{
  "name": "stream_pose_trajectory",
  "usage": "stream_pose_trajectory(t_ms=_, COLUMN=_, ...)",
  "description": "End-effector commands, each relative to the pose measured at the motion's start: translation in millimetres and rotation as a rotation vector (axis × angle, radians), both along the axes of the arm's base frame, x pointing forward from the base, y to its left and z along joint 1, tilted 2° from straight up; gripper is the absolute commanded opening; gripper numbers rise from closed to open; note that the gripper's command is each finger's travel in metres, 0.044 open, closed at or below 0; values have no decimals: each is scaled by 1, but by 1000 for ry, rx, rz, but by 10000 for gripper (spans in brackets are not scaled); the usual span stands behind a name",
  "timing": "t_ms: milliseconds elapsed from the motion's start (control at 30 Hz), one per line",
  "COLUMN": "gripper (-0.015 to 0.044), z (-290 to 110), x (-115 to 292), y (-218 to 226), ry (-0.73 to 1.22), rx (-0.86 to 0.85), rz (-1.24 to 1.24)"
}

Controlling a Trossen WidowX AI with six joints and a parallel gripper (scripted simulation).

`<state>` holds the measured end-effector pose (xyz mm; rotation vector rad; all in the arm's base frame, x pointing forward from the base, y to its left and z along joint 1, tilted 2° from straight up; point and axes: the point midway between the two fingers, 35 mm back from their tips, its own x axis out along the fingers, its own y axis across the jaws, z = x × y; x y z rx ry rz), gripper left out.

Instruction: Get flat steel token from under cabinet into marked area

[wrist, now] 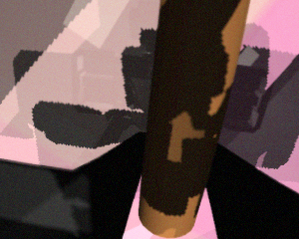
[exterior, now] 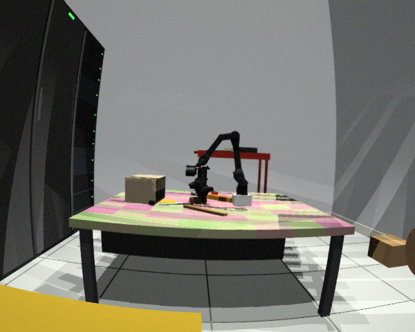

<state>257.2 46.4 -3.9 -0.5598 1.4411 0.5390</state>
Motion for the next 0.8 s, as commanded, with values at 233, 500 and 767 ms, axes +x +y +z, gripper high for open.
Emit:
stream_pose_trajectory(t_ms=233, gripper=0, z=0, x=-4, y=12, ry=-2, rx=3, rz=0)
stream_pose_trajectory(t_ms=500, gripper=0, z=0, x=-6, y=19, ry=-2, rx=4, rz=0)
stream_pose_trajectory(t_ms=767, gripper=0, z=0, x=-9, y=27, ry=-1, rx=4, rz=0)
